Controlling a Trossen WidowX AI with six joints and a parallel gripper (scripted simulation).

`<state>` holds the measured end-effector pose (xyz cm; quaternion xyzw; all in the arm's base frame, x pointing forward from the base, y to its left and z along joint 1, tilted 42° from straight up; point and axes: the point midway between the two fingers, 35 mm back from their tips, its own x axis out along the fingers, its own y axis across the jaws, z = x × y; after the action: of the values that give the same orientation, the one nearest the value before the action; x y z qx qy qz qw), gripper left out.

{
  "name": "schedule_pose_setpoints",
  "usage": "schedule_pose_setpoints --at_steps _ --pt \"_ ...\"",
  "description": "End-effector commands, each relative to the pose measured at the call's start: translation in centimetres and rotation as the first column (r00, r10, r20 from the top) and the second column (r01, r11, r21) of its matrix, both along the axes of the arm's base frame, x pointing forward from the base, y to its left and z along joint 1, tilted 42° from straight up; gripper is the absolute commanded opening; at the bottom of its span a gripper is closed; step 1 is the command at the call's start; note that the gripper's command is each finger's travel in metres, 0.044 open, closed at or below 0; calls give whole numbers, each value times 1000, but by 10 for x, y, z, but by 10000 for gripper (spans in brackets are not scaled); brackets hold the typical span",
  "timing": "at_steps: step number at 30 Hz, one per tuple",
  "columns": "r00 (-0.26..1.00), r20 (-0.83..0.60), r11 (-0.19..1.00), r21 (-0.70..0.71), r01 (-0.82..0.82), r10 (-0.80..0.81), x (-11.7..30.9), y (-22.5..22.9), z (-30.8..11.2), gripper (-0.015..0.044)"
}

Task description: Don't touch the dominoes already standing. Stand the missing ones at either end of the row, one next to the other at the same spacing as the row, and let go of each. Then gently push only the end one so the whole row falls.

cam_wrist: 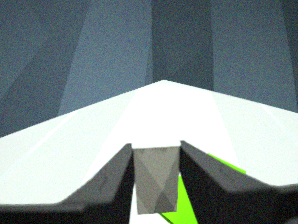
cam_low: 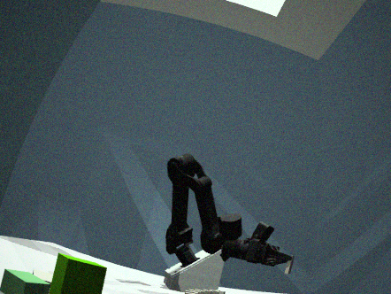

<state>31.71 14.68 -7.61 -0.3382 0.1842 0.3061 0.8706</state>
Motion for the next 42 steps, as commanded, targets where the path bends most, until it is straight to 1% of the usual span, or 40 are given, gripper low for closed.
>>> schedule_pose_setpoints --at_steps 1,14,27,39,42 --pt "1000 -3 1000 -8 -9 9 2 -5 -7 107" --pt "999 -28 999 -23 -42 42 8 -39 -46 107" --pt "997 -38 997 -17 -72 71 2 -72 -84 107" --pt "997 -38 997 -17 -74 73 2 -74 -86 107" --pt "997 -38 997 -17 -74 73 2 -74 -86 186"
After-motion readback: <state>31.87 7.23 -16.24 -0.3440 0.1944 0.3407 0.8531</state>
